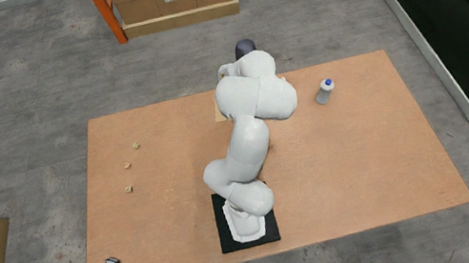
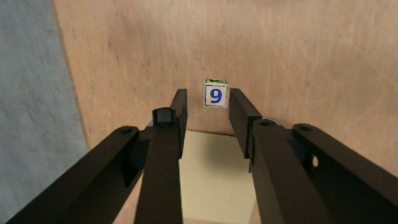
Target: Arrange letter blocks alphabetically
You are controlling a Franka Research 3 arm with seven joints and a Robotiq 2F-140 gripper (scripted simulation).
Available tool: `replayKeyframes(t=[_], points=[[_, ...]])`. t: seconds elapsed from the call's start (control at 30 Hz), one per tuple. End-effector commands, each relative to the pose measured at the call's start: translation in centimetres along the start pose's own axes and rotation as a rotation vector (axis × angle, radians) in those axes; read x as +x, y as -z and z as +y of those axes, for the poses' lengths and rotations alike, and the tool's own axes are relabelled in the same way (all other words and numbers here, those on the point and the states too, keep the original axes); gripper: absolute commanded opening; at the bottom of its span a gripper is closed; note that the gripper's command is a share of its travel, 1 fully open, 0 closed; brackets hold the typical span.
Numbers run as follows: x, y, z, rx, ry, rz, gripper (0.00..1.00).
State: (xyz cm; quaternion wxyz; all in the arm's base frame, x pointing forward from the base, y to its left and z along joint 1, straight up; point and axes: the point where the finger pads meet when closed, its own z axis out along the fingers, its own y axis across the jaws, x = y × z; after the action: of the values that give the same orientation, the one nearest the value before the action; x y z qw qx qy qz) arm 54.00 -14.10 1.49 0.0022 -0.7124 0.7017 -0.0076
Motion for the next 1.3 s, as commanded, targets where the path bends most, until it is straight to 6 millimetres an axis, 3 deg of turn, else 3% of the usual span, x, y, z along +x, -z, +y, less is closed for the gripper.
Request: replayKeyframes(t=[0.0, 0.17, 0.33, 0.37, 1.1, 1.17, 1.27], points=[[-0.1, 1.4, 0.6, -0.019, 0.02, -0.007, 0.32], [-0.1, 3.0, 0.6, -0.019, 0.02, -0.007, 0.32], [-0.1, 3.4, 0.6, -0.019, 0.02, -0.007, 0.32], [-0.1, 3.4, 0.6, -0.019, 0.02, -0.007, 1.0], [-0.1, 3.4, 0.6, -0.019, 0.021, -0.007, 1.0], [-1.3, 3.3, 0.2, -0.022, 0.045, -0.007, 1.0], [-6.9, 2.9, -1.4, -0.032, 0.152, -0.004, 1.0]])
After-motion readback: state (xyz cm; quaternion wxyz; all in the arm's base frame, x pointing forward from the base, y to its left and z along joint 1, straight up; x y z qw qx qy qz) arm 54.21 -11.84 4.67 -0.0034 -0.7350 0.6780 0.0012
